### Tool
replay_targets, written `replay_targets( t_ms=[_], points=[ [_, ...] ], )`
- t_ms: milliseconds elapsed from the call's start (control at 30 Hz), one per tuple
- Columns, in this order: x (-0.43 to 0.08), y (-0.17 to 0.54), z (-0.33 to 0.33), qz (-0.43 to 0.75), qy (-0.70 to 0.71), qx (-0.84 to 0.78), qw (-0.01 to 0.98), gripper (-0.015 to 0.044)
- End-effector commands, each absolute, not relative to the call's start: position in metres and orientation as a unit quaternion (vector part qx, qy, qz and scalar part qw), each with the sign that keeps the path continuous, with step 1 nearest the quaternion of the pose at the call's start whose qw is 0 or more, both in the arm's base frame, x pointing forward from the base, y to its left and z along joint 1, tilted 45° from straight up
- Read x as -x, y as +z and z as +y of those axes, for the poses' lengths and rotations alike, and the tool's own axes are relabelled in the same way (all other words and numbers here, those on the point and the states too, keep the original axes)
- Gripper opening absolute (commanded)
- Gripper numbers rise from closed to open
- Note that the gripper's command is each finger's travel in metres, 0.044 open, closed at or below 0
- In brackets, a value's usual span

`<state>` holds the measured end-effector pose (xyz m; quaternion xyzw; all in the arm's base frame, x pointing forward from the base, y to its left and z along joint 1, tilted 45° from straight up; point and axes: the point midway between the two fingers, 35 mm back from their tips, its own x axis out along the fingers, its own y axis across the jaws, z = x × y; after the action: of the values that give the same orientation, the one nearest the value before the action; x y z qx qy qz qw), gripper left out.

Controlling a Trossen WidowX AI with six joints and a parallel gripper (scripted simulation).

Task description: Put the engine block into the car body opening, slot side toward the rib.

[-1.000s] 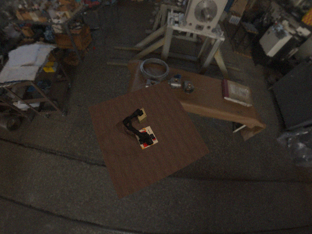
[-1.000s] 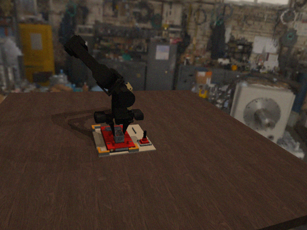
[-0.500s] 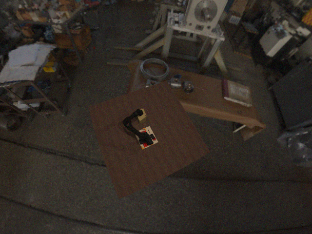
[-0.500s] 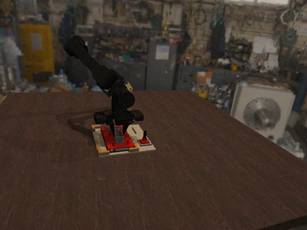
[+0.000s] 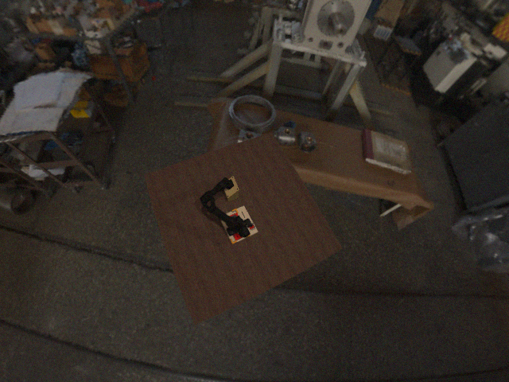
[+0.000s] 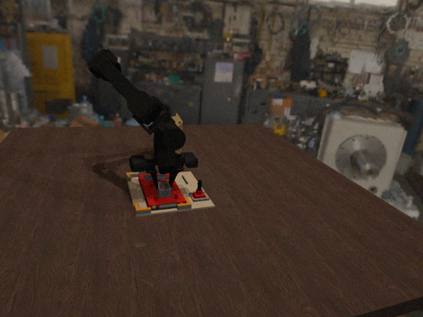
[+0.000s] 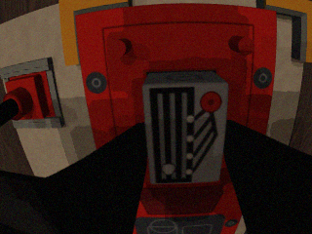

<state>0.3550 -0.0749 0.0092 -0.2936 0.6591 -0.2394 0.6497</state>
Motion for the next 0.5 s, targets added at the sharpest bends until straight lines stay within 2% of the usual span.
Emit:
replay_targets(
  t_ms=[0, 267, 467],
  points=[
    [-0.3551, 0.0093, -0.0747, 0.659, -0.239, 0.294, 0.650, 0.0238],
    [-0.3551, 0.0093, -0.0747, 0.659, -0.239, 0.294, 0.650, 0.0440],
    [-0.3551, 0.0093, -0.0747, 0.659, -0.239, 0.294, 0.650, 0.0440]
  ],
)
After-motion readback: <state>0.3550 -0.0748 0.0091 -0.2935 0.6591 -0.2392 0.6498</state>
